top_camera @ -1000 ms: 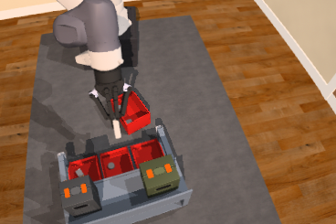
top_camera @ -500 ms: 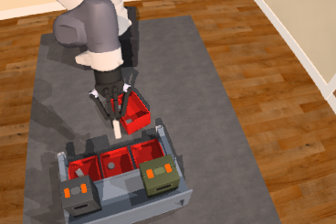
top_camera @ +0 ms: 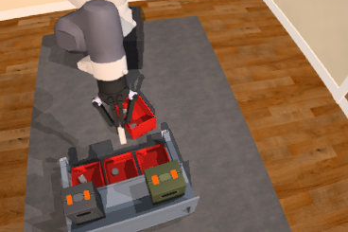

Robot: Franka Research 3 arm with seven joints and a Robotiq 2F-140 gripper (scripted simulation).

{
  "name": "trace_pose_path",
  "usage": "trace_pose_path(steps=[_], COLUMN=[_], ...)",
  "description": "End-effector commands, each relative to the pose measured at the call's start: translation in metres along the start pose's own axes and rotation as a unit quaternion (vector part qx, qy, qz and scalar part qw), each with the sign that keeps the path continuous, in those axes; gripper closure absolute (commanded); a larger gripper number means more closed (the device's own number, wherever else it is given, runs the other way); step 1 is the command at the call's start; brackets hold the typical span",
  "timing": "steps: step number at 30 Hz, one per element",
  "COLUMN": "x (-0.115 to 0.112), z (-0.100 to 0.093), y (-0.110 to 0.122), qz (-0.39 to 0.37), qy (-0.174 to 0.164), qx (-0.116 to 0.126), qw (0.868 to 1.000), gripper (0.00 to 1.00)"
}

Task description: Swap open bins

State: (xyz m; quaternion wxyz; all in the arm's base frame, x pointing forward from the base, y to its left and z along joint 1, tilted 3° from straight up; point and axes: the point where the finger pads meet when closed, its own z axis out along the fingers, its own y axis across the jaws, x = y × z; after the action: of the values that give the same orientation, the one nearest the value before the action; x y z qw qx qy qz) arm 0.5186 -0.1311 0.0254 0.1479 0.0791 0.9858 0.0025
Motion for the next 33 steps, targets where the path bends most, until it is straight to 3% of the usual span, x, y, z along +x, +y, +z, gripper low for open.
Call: trace_pose_path(steps=[1, 7, 14, 26, 33], x=[0.006, 0.006, 0.006, 0.008, 0.029], z=[0.002, 0.002, 0.002, 0.001, -0.005], y=[-0.003, -0.003, -0.003, -0.003, -0.004], qz=[-0.033, -0.033, -0.032, -0.035, -0.054], qy=[0.060, 0.117, 0.139, 0.142, 0.141], qx=[-0.004, -0.013, -0.017, -0.018, -0.021], qw=[0.998, 0.993, 0.990, 0.989, 0.988], gripper=[1.00, 1.00, 1.00, 1.00, 1.00])
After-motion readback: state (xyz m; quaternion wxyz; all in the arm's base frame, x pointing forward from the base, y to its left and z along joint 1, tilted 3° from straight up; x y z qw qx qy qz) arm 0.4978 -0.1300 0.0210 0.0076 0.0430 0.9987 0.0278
